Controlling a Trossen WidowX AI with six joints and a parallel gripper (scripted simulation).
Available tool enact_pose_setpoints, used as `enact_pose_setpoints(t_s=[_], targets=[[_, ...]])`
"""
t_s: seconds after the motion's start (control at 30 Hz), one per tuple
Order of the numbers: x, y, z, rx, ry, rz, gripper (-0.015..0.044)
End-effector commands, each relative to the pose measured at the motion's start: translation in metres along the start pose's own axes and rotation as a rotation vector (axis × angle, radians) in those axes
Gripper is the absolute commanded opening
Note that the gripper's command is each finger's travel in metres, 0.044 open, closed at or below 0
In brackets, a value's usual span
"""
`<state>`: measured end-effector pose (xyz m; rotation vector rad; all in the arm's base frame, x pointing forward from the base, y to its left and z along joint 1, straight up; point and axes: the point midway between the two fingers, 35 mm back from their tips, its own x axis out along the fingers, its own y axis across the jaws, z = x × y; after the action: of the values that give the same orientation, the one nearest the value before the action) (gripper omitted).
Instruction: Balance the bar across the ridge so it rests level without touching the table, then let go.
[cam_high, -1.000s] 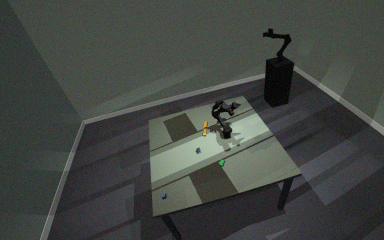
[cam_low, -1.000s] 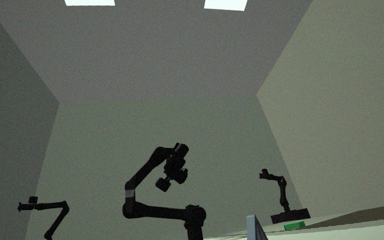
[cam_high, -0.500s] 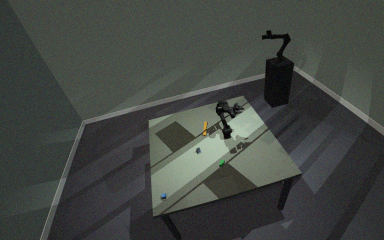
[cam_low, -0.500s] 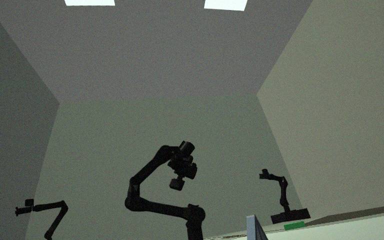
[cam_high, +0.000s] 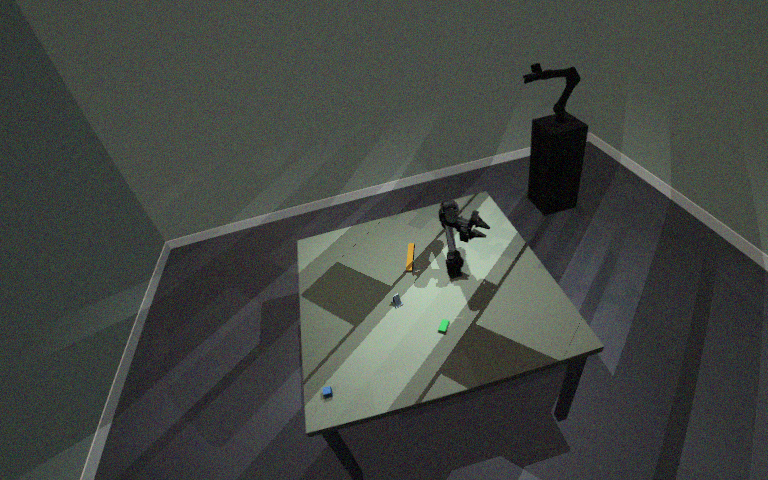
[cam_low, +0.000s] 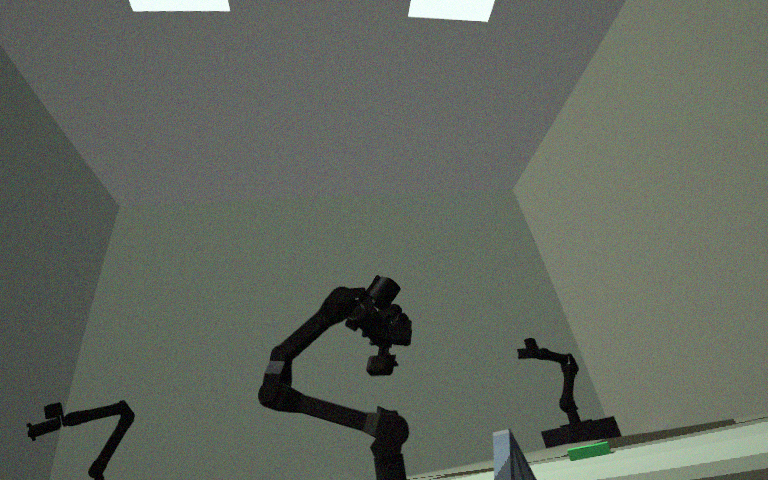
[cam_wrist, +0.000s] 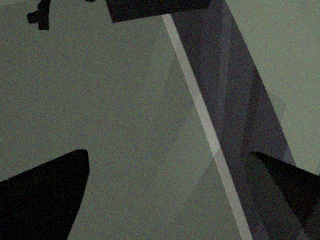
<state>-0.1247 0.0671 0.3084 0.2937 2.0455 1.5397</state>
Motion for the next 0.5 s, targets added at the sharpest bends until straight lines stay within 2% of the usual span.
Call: enact_pose_setpoints(t_s=[0.0,0.47], targets=[[0.001,0.002,0.023,-0.042,-0.092,-0.022,0.0315],[-0.01,0.002,0.087,-0.188,-0.334,-0.128,0.0315]])
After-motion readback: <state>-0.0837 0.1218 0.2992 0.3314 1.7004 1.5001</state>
